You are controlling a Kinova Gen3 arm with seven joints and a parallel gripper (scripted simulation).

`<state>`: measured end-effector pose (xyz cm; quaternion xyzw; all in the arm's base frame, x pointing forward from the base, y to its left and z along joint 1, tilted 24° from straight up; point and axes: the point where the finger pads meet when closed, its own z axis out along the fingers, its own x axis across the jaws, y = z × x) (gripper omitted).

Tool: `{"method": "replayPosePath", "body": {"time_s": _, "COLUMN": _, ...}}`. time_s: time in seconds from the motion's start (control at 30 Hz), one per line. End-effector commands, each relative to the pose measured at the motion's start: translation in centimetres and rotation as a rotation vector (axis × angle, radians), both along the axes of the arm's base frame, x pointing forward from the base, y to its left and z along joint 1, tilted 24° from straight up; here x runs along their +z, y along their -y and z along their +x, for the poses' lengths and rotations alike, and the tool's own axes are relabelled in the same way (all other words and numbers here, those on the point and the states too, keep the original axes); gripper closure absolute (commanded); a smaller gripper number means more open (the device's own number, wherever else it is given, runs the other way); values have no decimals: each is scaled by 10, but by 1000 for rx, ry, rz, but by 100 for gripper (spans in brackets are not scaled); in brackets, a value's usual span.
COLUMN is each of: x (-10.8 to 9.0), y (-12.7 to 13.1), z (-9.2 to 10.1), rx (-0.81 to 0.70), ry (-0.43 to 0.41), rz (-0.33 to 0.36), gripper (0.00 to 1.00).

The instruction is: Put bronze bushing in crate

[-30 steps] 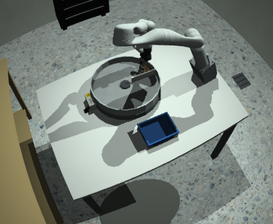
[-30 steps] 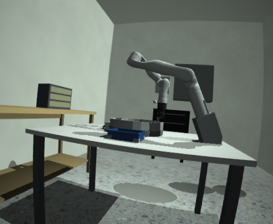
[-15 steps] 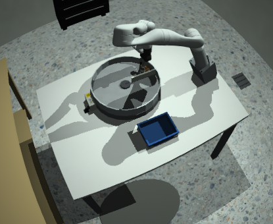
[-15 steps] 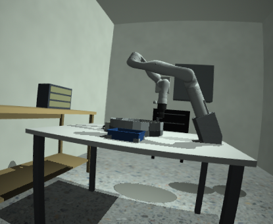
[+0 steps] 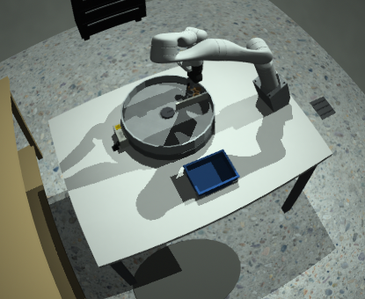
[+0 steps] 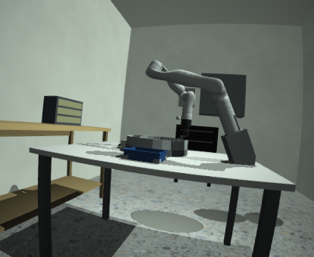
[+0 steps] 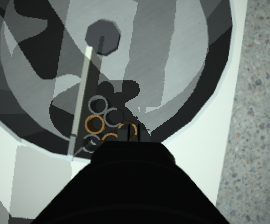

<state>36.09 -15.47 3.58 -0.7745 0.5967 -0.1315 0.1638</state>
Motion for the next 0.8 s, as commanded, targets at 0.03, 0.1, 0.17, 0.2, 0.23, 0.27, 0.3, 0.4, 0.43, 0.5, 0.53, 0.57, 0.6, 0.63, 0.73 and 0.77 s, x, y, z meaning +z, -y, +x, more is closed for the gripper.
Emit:
{"method": "replayPosePath", "body": {"time_s": 0.03, "x": 0, "y": 0, "z": 0, "rx": -1, "ry": 1, "rz": 0, "gripper": 60}}
{"method": "replayPosePath", "body": {"time_s": 0.1, "x": 0, "y": 0, "z": 0, "rx": -1, "ry": 1, "rz": 0, "gripper": 60}}
{"method": "replayPosePath", "body": {"time_s": 0.17, "x": -2, "y": 0, "z": 1, "rx": -1, "ry": 1, "rz": 0, "gripper": 60}}
{"method": "replayPosePath", "body": {"time_s": 0.2, "x": -3, "y": 0, "z": 1, "rx": -1, "ry": 1, "rz": 0, "gripper": 60}}
{"method": "replayPosePath", "body": {"time_s": 0.23, "x": -4, "y": 0, "z": 2, "rx": -1, "ry": 1, "rz": 0, "gripper": 60}}
{"method": "replayPosePath", "body": {"time_s": 0.27, "x": -4, "y": 0, "z": 2, "rx": -1, "ry": 1, "rz": 0, "gripper": 60}}
{"method": "replayPosePath", "body": {"time_s": 0.3, "x": -4, "y": 0, "z": 2, "rx": -1, "ry": 1, "rz": 0, "gripper": 60}}
{"method": "replayPosePath", "body": {"time_s": 0.4, "x": -4, "y": 0, "z": 2, "rx": -1, "ry": 1, "rz": 0, "gripper": 60}}
{"method": "replayPosePath", "body": {"time_s": 0.43, "x": -4, "y": 0, "z": 2, "rx": -1, "ry": 1, "rz": 0, "gripper": 60}}
{"method": "replayPosePath", "body": {"time_s": 0.5, "x": -4, "y": 0, "z": 2, "rx": -1, "ry": 1, "rz": 0, "gripper": 60}}
{"method": "replayPosePath", "body": {"time_s": 0.53, "x": -4, "y": 0, "z": 2, "rx": -1, "ry": 1, "rz": 0, "gripper": 60}}
{"method": "replayPosePath", "body": {"time_s": 0.57, "x": -4, "y": 0, "z": 2, "rx": -1, "ry": 1, "rz": 0, "gripper": 60}}
{"method": "replayPosePath", "body": {"time_s": 0.6, "x": -4, "y": 0, "z": 2, "rx": -1, "ry": 1, "rz": 0, "gripper": 60}}
{"method": "replayPosePath", "body": {"time_s": 0.63, "x": -4, "y": 0, "z": 2, "rx": -1, "ry": 1, "rz": 0, "gripper": 60}}
{"method": "replayPosePath", "body": {"time_s": 0.73, "x": -4, "y": 0, "z": 2, "rx": -1, "ry": 1, "rz": 0, "gripper": 100}}
{"method": "replayPosePath", "body": {"time_s": 0.77, "x": -4, "y": 0, "z": 2, "rx": -1, "ry": 1, "rz": 0, "gripper": 100}}
